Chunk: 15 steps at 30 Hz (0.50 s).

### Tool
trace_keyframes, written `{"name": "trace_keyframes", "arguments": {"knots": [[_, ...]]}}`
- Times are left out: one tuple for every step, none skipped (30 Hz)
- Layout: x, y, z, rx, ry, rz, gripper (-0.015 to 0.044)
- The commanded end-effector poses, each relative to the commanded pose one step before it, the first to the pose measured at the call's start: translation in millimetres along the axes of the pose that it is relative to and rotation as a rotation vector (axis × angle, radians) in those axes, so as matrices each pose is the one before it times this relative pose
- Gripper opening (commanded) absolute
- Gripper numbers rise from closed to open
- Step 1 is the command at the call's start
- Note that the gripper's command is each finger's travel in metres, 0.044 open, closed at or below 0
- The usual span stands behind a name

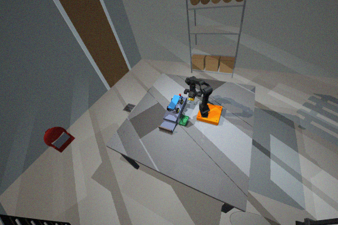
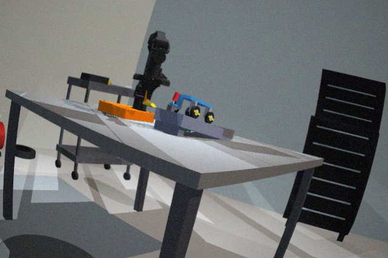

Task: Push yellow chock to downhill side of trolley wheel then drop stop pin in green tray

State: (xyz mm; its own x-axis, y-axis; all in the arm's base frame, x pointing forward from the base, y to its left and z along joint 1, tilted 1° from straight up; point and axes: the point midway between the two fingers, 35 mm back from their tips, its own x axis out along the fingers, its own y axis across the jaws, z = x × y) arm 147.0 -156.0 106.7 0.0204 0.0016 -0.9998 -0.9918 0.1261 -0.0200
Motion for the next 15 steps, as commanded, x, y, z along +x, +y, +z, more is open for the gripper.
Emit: {"name": "trace_keyframes", "arguments": {"knots": [[-14.86,-1.89,-0.76,-0.0035,0.00504,-0.01231,0.0],[-2.77,-0.12,-0.05,0.0,0.00001,-0.00001,0.0],[-2.88,-0.19,-0.09,0.0,0.00001,-0.00001,0.0],[-2.79,-0.16,-0.07,0.0,0.00001,-0.00001,0.0],[-2.94,-0.26,-0.13,0.0,0.00001,-0.00002,0.0],[-2.8,-0.22,-0.1,0.0,0.00001,-0.00001,0.0],[-2.97,-0.31,-0.14,0.0,0.00001,-0.00002,0.0],[-2.82,-0.27,-0.11,0.0,0.00001,-0.00002,0.0],[-3.05,-0.38,-0.17,0.0,0.00001,-0.00003,0.0],[-2.87,-0.33,-0.14,0.0,0.00001,-0.00002,0.0],[-3.11,-0.47,-0.21,0.0,0.00002,-0.00003,0.0],[-2.87,-0.41,-0.17,0.0,0.00001,-0.00003,0.0],[-3.13,-0.56,-0.23,0.0,0.00002,-0.00004,0.0],[-2.89,-0.49,-0.19,0.0,0.00001,-0.00003,0.0],[-2.97,-0.65,-0.25,0.0,0.00002,-0.00005,0.0]]}}
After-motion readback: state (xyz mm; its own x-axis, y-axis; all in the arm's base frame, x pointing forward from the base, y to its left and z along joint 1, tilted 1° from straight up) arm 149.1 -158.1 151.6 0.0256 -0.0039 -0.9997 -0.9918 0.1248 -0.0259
